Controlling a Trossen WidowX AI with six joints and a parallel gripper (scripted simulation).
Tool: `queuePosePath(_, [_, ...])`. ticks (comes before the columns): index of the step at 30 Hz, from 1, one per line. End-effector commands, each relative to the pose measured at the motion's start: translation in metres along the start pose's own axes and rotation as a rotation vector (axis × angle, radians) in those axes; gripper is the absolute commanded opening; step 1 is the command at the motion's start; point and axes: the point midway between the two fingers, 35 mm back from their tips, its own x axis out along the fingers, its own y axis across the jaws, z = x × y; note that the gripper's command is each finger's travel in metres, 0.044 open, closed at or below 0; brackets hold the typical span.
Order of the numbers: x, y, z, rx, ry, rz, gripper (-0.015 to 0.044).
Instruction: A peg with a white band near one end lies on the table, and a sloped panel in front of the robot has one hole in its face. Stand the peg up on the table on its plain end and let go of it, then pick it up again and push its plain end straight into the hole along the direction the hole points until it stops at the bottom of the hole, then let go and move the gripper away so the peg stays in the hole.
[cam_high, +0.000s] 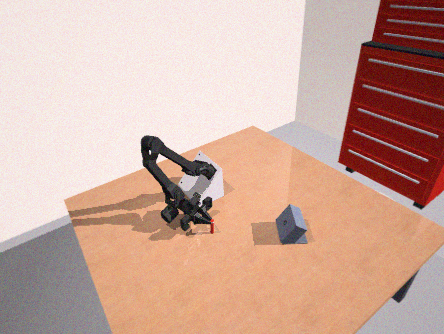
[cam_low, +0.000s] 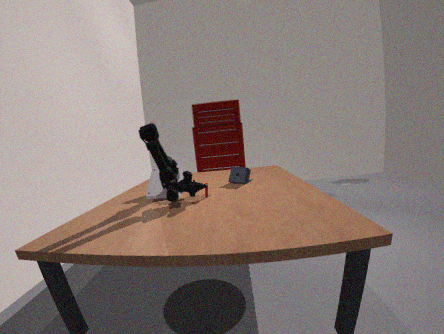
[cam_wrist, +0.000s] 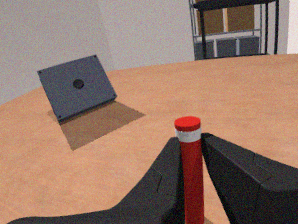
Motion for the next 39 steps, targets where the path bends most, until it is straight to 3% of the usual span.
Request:
queuePosePath(1, [-0.0011, 0.0002, -0.0024, 0.000, 0.000, 0.000, 0.0049])
queuePosePath(34, [-0.0048, 0.0017, -0.0054, -0.001, -0.064, -0.001, 0.0049])
queuePosePath(39, [-0.0041, 0.0016, -0.0029, -0.002, -0.068, -0.002, 0.0130])
